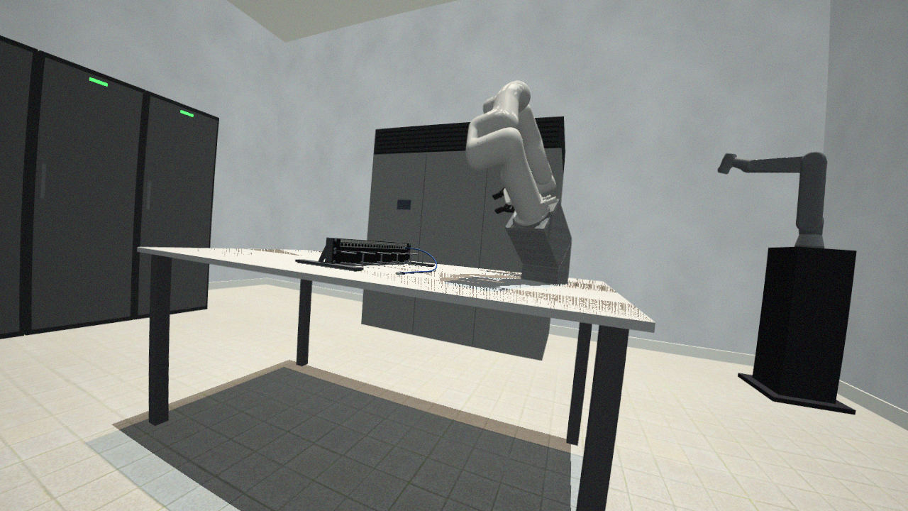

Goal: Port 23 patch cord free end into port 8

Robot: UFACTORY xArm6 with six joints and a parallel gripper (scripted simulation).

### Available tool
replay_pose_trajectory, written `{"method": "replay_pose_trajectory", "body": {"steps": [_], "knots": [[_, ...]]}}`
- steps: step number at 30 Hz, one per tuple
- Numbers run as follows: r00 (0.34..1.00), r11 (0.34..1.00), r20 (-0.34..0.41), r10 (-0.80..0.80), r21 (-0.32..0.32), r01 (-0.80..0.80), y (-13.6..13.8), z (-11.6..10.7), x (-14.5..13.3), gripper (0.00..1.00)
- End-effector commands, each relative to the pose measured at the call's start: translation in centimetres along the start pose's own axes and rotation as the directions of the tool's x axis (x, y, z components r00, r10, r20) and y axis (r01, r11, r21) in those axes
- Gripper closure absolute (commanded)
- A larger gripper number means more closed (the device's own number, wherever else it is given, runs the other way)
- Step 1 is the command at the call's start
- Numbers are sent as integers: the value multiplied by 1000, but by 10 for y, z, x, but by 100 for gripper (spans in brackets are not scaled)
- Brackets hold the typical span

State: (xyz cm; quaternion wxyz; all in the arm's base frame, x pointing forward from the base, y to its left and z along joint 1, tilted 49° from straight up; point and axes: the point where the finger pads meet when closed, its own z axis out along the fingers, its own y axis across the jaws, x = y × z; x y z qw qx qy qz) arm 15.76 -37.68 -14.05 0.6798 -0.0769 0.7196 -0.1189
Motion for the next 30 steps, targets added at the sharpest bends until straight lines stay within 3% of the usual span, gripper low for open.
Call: {"method": "replay_pose_trajectory", "body": {"steps": [1,21,24,30], "knots": [[1000,1000,-1,-4,1,4,-2,-1,0,0],[1000,1000,-4,-3,-13,3,-2,3,-2,0],[1000,998,-17,3,-65,-4,-2,18,-11,0],[998,969,-68,5,-246,-21,7,74,-45,0]]}}
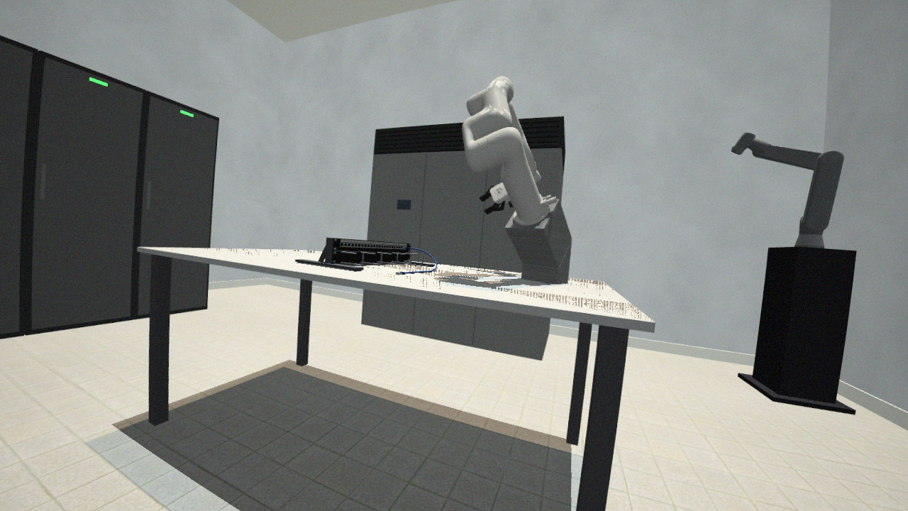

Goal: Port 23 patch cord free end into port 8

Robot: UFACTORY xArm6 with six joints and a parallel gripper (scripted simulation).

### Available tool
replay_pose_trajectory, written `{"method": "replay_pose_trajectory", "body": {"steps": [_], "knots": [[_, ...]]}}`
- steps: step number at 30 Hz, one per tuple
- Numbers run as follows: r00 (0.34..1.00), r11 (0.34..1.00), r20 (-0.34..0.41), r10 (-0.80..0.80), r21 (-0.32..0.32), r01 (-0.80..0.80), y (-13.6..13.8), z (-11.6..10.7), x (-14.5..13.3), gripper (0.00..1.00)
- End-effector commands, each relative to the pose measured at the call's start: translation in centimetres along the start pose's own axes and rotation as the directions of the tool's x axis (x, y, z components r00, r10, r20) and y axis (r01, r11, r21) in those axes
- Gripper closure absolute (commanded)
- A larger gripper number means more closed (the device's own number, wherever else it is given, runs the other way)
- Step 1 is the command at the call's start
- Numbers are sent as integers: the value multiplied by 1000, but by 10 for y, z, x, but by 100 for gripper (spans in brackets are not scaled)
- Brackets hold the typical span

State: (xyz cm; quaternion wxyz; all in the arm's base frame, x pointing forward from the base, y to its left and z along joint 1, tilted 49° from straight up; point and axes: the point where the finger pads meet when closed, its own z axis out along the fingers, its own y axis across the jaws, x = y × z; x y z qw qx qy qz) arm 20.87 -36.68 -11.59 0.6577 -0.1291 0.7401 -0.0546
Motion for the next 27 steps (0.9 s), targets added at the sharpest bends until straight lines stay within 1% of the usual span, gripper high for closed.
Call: {"method": "replay_pose_trajectory", "body": {"steps": [1,2,4,5,6,8,11,16,19,21,22,25,27], "knots": [[999,994,-39,2,-105,-6,-2,33,-22,0],[999,991,-48,1,-132,-7,0,42,-29,0],[999,991,-48,1,-132,-7,0,42,-29,0],[998,983,-66,-4,-186,-9,4,60,-42,0],[997,975,-78,-9,-220,-9,7,71,-51,0],[996,969,-88,-13,-249,-9,10,81,-59,0],[993,948,-114,-30,-319,-8,20,106,-80,0],[987,909,-148,-64,-417,-4,42,142,-115,0],[982,883,-166,-89,-470,1,57,162,-136,0],[982,883,-166,-89,-470,1,57,162,-136,0],[977,857,-180,-116,-516,7,74,179,-156,0],[973,840,-187,-134,-543,11,86,189,-169,0],[968,819,-194,-156,-574,17,101,200,-185,0]]}}
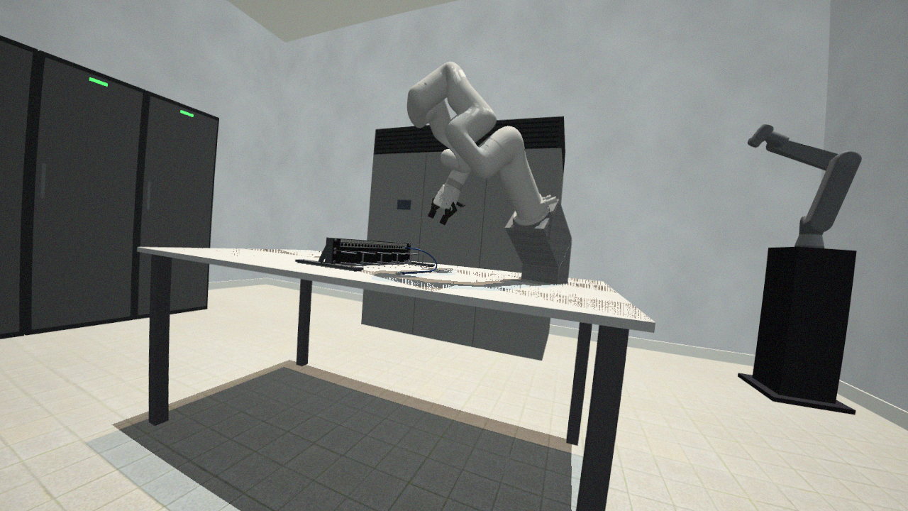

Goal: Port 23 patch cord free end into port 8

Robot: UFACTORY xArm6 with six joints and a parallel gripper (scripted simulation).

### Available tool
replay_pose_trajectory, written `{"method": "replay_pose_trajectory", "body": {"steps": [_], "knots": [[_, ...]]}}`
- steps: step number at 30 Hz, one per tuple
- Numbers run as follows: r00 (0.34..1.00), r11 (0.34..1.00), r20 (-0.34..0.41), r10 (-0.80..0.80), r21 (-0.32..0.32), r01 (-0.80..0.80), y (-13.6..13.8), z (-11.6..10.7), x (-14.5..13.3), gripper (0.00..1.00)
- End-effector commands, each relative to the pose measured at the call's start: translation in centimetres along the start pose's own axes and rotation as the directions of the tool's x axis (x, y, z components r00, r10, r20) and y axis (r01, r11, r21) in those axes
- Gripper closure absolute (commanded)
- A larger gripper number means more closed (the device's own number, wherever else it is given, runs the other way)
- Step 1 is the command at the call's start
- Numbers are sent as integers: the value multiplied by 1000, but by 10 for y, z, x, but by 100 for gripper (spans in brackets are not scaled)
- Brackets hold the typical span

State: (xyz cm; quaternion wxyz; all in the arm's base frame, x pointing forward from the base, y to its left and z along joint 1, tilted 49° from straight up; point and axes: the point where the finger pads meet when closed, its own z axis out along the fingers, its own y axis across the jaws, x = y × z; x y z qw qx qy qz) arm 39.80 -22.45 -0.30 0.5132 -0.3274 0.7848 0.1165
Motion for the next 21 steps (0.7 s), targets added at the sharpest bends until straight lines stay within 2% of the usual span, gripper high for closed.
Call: {"method": "replay_pose_trajectory", "body": {"steps": [1,9,11,12,15,21], "knots": [[999,998,-39,-23,-56,21,8,22,-33,0],[992,984,-93,-90,-164,74,44,64,-101,0],[992,984,-93,-90,-164,74,44,64,-101,0],[987,976,-107,-117,-198,94,61,76,-124,0],[984,970,-115,-136,-218,108,73,84,-139,0],[971,948,-131,-197,-279,155,117,103,-187,0]]}}
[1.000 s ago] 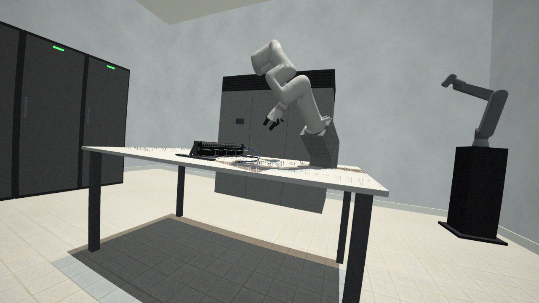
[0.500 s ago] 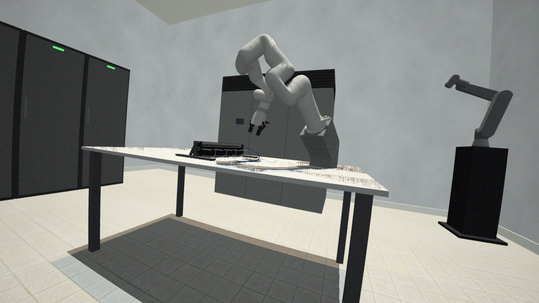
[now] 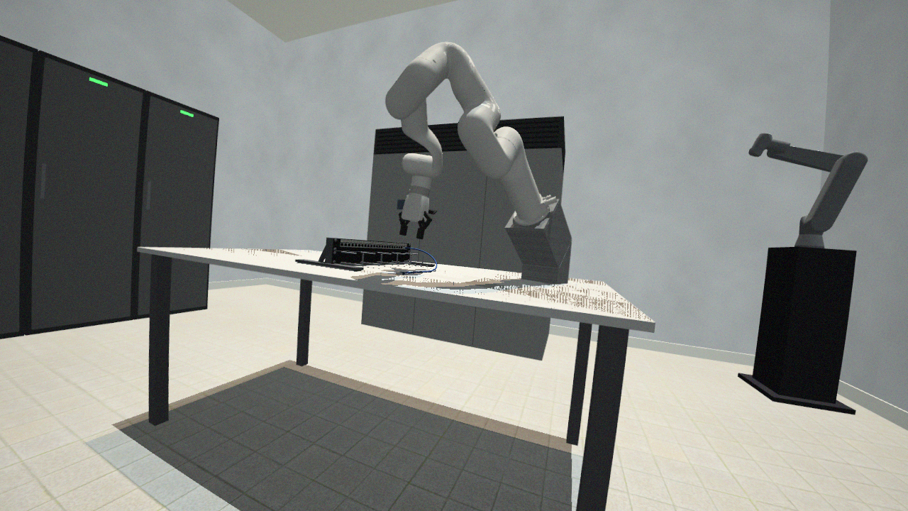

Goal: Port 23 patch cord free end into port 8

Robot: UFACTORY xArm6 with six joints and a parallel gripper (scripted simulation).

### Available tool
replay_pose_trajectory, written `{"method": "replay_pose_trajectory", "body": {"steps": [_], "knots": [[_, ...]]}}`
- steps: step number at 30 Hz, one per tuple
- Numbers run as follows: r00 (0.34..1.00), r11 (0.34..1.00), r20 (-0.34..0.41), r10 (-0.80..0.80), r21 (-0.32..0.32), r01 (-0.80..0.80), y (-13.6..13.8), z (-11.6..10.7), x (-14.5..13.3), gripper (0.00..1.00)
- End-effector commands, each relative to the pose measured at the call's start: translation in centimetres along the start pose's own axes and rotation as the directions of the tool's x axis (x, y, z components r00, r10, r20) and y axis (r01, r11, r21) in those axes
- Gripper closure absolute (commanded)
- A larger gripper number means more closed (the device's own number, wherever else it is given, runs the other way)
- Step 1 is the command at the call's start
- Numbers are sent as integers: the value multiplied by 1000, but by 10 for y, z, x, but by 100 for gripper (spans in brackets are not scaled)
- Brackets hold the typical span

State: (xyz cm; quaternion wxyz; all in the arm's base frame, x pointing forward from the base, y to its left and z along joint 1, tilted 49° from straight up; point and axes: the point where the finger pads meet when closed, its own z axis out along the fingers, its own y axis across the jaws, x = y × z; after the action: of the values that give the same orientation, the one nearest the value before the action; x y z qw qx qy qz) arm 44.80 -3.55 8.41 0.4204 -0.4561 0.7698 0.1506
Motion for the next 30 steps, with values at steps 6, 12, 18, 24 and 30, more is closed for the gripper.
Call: {"method": "replay_pose_trajectory", "body": {"steps": [6,12,18,24,30], "knots": [[997,996,-37,-72,-58,69,44,22,-68,0],[991,988,-41,-128,-94,124,87,32,-113,0],[987,982,-36,-158,-112,153,113,35,-136,0],[987,982,-36,-159,-112,154,113,35,-136,0],[987,982,-36,-159,-112,155,114,35,-136,100]]}}
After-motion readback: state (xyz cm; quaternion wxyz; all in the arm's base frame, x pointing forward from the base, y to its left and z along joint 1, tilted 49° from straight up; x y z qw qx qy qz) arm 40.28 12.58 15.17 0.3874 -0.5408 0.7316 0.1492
